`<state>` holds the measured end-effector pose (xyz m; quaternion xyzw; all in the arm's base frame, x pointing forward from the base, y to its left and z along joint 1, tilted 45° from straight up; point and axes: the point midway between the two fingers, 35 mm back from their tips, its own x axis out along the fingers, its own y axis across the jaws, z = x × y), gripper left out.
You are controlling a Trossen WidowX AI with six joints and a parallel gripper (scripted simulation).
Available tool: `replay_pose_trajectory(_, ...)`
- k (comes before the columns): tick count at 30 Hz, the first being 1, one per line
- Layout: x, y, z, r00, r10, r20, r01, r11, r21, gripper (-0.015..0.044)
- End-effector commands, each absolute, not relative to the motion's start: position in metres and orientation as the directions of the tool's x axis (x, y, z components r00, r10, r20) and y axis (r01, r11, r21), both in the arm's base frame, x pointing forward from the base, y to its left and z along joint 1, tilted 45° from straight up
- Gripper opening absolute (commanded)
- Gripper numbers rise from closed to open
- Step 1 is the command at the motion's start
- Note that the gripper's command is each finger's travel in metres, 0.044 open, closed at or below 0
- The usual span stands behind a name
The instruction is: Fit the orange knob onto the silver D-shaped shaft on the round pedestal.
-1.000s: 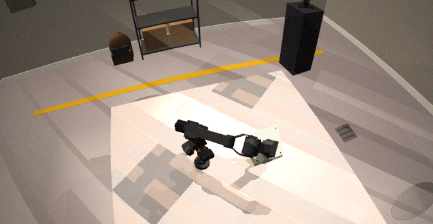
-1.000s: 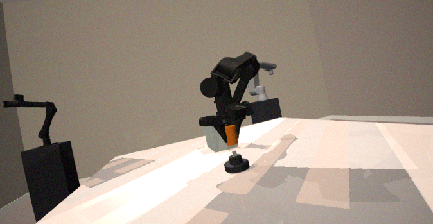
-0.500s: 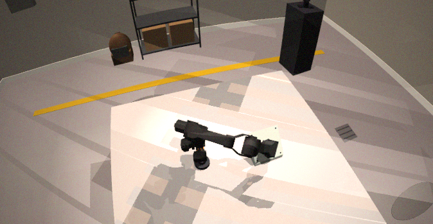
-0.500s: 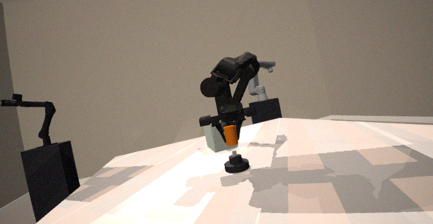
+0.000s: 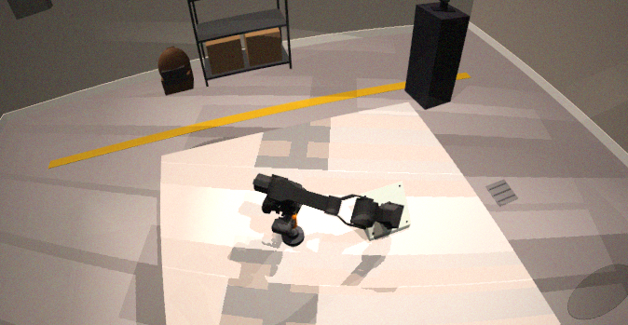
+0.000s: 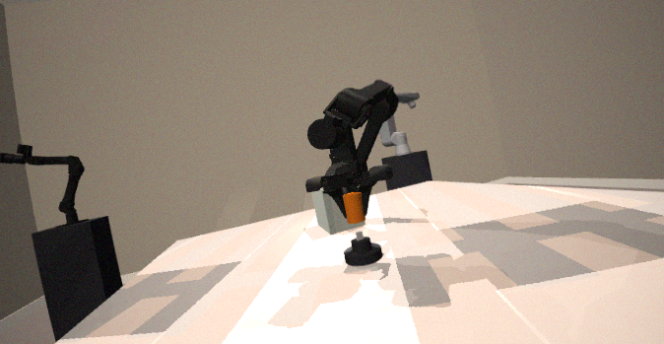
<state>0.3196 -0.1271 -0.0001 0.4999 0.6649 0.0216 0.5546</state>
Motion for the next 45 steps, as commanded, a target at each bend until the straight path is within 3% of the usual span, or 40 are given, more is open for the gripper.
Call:
replay_pose_trajectory(1, 0.32, -0.128, 0.0, 0.117, 0.686, -0.718, 0.699, 0.458, 0.55, 0.0)
replay_pose_trajectory(15, 0.321, -0.128, 0.0, 0.117, 0.686, -0.718, 0.92, 0.198, 0.339, 0.0)
replay_pose_trajectory(28, 0.32, -0.128, 0.0, 0.117, 0.686, -0.718, 0.993, -0.061, 0.103, 0.0)
replay_pose_trajectory(45, 0.324, -0.111, -0.019, 0.117, 0.686, -0.718, 0.993, -0.065, 0.099, 0.0)
